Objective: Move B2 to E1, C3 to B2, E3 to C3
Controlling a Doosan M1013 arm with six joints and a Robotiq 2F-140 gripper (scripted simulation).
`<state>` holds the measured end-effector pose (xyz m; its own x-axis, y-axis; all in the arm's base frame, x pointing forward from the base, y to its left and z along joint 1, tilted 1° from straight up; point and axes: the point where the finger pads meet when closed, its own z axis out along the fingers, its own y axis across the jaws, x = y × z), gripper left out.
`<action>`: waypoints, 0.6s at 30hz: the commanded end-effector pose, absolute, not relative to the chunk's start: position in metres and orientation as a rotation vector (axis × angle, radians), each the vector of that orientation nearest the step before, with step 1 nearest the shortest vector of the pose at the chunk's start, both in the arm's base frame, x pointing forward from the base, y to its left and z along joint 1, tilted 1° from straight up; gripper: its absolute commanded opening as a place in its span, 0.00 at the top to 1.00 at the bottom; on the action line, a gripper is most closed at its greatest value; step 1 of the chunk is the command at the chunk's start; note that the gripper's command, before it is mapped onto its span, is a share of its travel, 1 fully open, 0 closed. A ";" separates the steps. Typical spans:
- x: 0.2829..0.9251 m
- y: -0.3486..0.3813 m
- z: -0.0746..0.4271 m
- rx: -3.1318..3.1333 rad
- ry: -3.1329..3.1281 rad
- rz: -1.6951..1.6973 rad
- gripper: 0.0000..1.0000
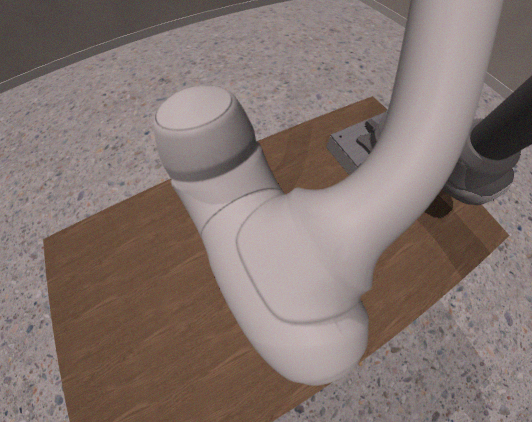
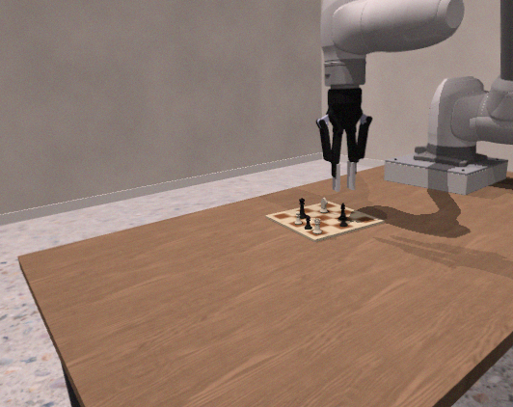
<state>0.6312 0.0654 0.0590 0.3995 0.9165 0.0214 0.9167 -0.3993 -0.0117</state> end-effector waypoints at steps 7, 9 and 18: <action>0.631 0.066 0.052 -2.618 -1.697 -0.018 0.80; 0.631 0.066 0.050 -2.618 -1.697 -0.018 0.80; 0.631 0.067 0.038 -2.618 -1.697 -0.018 0.80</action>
